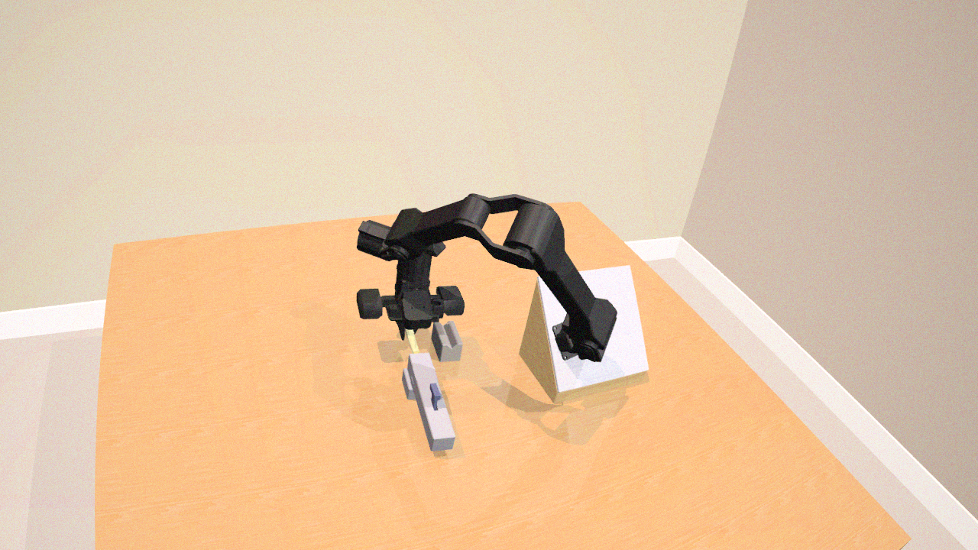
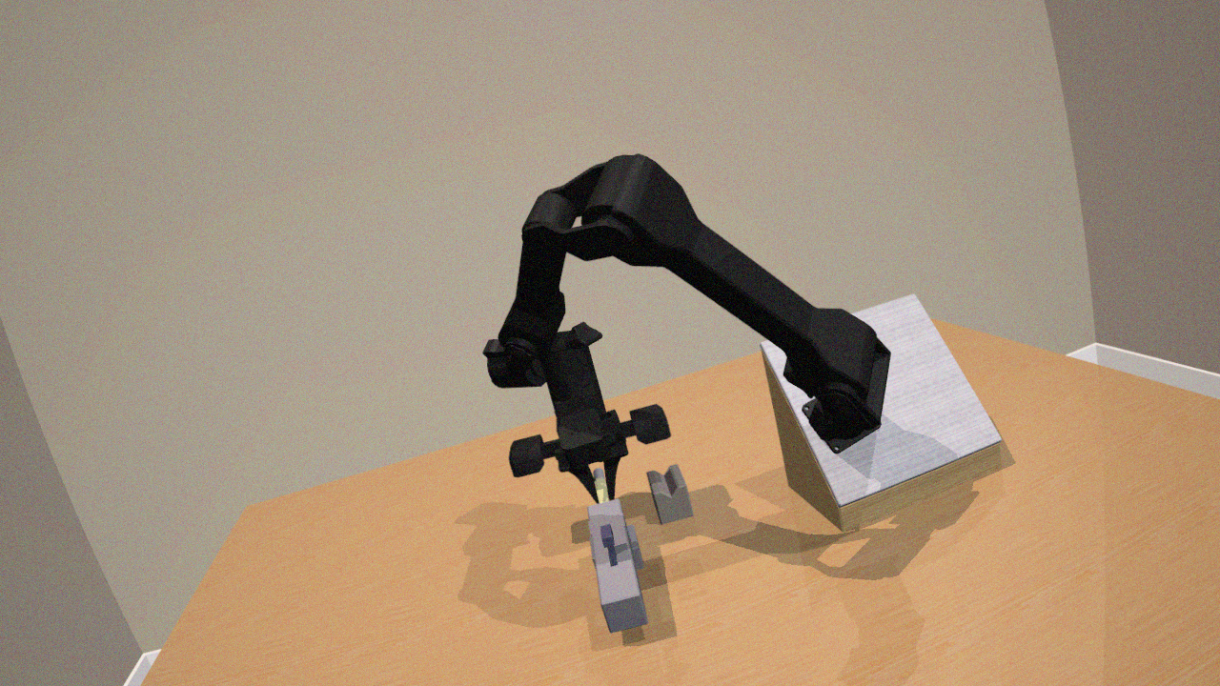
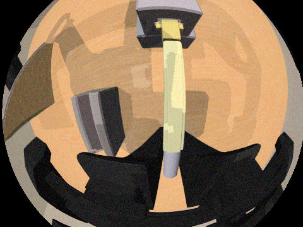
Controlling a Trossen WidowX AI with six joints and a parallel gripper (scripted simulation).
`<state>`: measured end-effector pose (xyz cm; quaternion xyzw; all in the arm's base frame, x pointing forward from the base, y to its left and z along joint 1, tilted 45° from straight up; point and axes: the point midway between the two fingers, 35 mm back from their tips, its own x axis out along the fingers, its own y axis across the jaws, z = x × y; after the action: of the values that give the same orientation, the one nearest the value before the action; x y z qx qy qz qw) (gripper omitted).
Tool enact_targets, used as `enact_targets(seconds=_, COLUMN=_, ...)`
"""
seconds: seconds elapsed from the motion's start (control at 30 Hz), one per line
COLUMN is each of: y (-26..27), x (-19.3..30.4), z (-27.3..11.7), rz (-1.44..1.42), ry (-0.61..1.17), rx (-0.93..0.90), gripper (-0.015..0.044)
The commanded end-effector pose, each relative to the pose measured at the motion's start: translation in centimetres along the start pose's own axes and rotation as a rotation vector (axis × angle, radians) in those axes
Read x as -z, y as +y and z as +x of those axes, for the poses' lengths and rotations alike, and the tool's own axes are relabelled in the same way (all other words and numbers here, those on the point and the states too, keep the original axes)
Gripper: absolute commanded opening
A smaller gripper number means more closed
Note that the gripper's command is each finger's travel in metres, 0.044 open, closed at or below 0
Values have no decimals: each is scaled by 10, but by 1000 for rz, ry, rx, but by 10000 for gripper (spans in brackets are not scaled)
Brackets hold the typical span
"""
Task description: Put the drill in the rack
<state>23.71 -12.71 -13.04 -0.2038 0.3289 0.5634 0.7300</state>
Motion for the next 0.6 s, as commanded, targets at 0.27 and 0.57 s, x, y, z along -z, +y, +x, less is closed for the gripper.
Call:
enact_targets(seconds=0.27, y=0, x=18, z=-2, rz=-2, ry=3, rx=-2, gripper=0)
enact_targets(seconds=0.57, y=1, x=31, z=-4, rz=-3, ry=4, rx=-2, gripper=0)
